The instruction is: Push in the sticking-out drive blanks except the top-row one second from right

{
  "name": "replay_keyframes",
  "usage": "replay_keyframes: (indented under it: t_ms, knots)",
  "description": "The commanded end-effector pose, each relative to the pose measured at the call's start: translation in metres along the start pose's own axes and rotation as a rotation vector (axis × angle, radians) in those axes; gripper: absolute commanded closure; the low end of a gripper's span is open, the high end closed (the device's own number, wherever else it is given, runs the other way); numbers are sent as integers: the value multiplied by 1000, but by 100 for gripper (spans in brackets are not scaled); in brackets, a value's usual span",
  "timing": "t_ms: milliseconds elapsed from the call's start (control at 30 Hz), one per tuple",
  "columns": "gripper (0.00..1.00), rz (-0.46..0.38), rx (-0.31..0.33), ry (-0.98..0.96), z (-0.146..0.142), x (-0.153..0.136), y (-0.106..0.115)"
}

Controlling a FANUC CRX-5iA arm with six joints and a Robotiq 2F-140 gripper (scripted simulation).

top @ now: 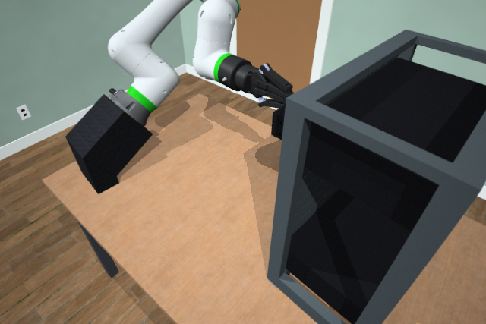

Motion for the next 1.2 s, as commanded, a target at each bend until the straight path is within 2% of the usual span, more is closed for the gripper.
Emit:
replay_keyframes:
  t_ms: [0,967,1167]
  knots:
    - [100,0,-1,-1,0,0,-1]
    - [100,0,-1,-1,0,0,-1]
    - [100,0,-1,-1,1,0,-8]
Point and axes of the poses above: the point where the finger pads meet when closed, its own y axis back along the fingers, its own z axis across the jaws, x = y × z, the point moved 2 cm from there along y, back along the fingers
